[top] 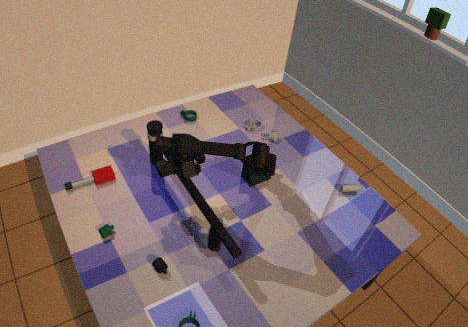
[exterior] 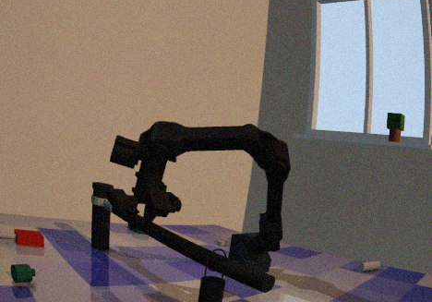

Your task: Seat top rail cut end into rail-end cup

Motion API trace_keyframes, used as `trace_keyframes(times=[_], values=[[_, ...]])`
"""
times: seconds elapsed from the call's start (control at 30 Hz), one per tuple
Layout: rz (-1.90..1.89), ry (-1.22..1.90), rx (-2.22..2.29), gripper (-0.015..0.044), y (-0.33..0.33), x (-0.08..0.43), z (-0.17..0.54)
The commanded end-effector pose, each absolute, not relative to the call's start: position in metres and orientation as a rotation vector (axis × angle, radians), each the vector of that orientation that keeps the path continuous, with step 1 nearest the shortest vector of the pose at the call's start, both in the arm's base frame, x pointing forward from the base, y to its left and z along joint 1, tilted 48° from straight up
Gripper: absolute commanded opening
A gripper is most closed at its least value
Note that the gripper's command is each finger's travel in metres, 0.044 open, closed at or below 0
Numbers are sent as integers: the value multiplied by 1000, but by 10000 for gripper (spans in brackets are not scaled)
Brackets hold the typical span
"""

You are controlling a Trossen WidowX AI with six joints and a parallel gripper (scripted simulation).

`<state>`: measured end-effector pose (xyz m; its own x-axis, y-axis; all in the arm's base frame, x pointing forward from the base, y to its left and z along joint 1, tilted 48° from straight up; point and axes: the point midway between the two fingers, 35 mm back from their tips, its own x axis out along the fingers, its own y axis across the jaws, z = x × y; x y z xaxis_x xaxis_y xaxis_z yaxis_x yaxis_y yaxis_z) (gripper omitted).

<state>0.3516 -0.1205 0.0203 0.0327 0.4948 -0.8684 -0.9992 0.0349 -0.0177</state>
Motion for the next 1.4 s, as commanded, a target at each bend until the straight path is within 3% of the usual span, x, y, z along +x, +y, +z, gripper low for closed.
trace_keyframes(times=[0.0, 1.37], values=[[1362, 827, -824, 0, -131, 351, 15], [1370, 819, -815, 0, -126, 351, 15]])
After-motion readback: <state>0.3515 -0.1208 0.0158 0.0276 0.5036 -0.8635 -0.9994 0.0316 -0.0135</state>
